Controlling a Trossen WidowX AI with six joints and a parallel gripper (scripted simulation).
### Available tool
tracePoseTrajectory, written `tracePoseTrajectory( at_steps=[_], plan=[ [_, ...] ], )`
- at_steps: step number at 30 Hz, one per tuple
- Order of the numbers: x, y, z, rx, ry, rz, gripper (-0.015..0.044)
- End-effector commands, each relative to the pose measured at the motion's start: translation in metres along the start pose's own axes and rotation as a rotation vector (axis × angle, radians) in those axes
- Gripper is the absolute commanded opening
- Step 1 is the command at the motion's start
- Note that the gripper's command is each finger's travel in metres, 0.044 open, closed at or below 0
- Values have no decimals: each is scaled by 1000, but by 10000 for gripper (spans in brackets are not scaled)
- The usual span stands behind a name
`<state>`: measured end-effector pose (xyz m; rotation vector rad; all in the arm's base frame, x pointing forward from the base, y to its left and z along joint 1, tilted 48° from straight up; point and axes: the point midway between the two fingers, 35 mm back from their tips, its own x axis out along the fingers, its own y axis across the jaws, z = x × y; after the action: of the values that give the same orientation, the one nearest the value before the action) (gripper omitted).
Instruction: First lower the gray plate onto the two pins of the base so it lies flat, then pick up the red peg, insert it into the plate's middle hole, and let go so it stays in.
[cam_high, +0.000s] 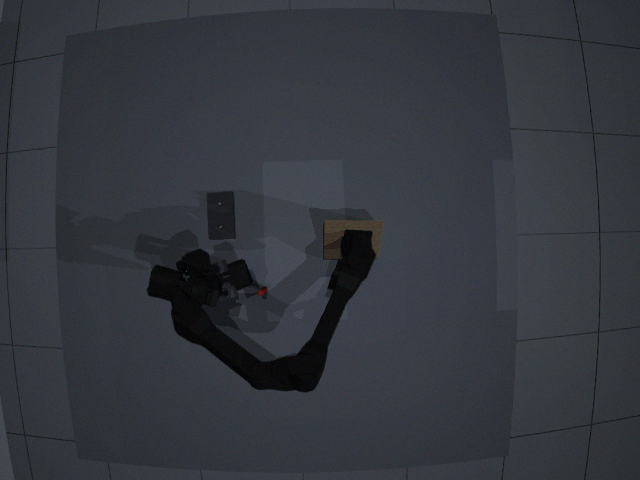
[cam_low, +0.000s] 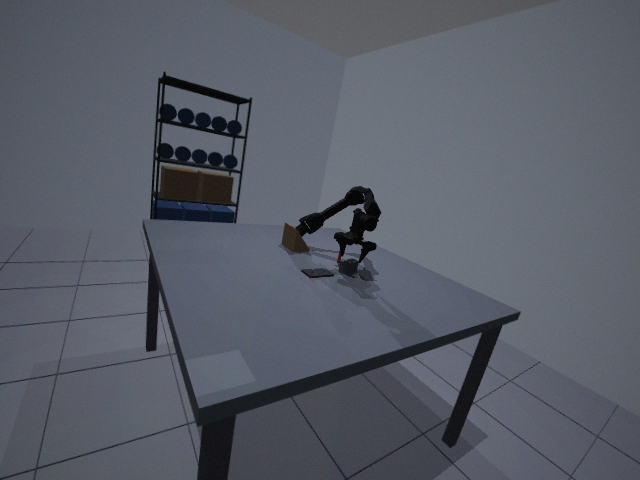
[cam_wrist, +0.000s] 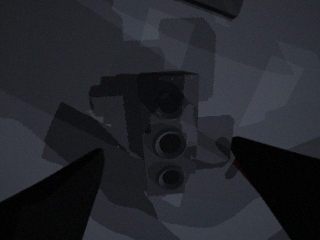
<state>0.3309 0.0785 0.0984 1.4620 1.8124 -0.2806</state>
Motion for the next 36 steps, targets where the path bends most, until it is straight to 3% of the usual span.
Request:
tracePoseTrajectory(
  at_steps=[1, 29, 36],
  plan=[
    [7, -1, 0, 6, 5, 0, 440],
    [49, -2, -1, 6, 8, 1, 440],
    [49, -2, -1, 6, 8, 1, 256]
  ],
)
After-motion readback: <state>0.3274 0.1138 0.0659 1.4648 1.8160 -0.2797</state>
